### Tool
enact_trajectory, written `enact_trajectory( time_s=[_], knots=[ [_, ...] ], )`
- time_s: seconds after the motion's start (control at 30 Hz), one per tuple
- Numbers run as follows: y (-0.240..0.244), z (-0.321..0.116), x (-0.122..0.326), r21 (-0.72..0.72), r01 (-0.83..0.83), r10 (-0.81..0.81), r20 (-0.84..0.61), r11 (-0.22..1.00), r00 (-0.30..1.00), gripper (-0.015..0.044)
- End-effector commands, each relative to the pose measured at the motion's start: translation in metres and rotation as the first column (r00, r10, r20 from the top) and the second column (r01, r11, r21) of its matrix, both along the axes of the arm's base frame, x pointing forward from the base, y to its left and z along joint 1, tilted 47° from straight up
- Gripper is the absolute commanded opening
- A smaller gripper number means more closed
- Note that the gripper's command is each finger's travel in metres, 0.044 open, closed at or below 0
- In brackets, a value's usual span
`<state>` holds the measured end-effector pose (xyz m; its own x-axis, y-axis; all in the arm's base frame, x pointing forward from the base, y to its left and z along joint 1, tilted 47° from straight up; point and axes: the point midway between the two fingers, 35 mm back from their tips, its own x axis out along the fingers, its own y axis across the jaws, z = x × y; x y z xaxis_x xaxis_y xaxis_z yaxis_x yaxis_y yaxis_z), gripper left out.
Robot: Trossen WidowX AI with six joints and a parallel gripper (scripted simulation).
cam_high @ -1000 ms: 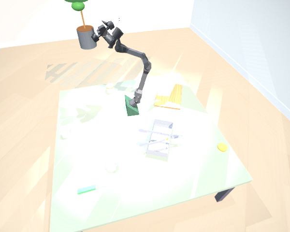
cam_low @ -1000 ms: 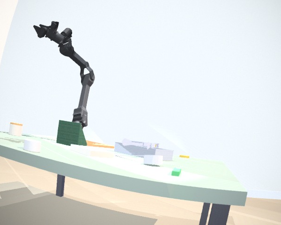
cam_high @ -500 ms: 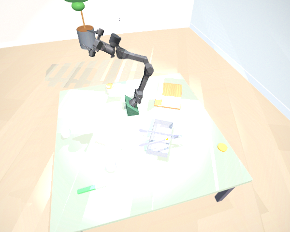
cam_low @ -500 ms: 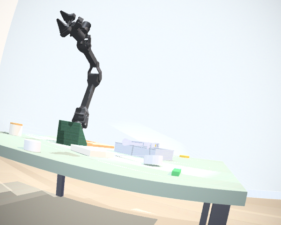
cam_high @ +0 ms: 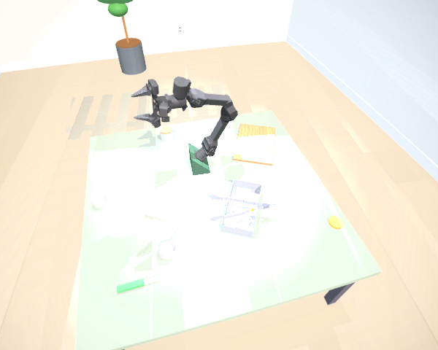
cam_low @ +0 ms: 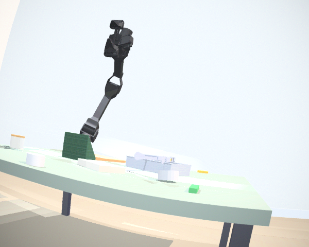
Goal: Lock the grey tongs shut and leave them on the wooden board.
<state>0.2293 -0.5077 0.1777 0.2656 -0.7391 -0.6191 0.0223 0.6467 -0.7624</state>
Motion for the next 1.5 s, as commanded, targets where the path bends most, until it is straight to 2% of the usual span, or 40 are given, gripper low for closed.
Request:
enact_trajectory(
  time_s=[0.0, 0.13, 0.3, 0.63, 0.87, 1.17, 1.47],
  knots=[
    [0.037, -0.005, 0.049, 0.079, -0.157, 0.158, -0.001, 0.984, 0.987, 0.0440],
    [0.088, -0.015, 0.098, 0.182, -0.331, 0.336, 0.006, 0.926, 0.942, 0.0440],
    [0.163, -0.023, 0.149, 0.310, -0.523, 0.540, 0.035, 0.794, 0.841, 0.0440],
    [0.335, -0.026, 0.200, 0.532, -0.755, 0.826, 0.171, 0.382, 0.538, 0.0440],
    [0.455, -0.014, 0.197, 0.642, -0.766, 0.899, 0.311, 0.040, 0.308, 0.0440],
    [0.588, 0.016, 0.156, 0.706, -0.618, 0.862, 0.500, -0.347, 0.086, 0.0440],
    [0.596, 0.018, 0.157, 0.707, -0.602, 0.855, 0.513, -0.371, 0.075, 0.0440]
  ],
)
